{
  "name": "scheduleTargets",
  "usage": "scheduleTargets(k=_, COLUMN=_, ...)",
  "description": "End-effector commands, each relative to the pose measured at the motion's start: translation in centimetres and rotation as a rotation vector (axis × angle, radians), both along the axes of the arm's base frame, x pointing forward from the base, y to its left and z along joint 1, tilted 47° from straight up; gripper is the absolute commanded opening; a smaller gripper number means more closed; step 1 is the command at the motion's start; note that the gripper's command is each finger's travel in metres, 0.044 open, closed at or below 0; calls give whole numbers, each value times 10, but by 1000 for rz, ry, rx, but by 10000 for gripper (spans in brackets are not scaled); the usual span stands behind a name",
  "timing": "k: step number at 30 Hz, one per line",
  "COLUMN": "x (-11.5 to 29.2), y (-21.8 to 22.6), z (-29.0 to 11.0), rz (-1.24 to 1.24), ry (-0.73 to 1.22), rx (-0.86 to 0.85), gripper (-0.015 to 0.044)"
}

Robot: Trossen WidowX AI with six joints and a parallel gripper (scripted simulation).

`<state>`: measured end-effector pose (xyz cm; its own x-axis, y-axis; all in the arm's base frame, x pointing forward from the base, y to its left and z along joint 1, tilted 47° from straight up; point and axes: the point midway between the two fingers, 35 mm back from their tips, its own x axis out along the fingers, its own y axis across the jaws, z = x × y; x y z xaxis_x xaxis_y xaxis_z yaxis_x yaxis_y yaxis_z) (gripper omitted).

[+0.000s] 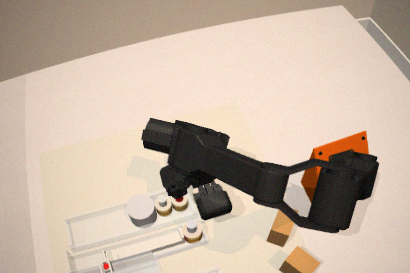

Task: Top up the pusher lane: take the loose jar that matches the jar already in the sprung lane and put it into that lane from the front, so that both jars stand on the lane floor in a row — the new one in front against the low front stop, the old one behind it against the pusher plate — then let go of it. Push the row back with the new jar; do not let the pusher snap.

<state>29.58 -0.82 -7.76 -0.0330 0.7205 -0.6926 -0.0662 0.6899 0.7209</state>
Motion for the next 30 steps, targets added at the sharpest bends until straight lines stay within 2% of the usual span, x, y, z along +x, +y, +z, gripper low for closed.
scheduleTargets(k=1, x=-1, y=1, z=-1, rz=-3, ry=4, rx=3, gripper=170)
scheduleTargets(k=3, x=-1, y=1, z=-1, rz=-3, ry=4, rx=3, gripper=157)
scheduleTargets(k=9, x=-24, y=-14, z=-12, rz=-48, ry=103, rx=-18, gripper=0)
scheduleTargets(k=30, x=8, y=-81, z=64, rz=-4, ry=5, rx=-2, gripper=0)
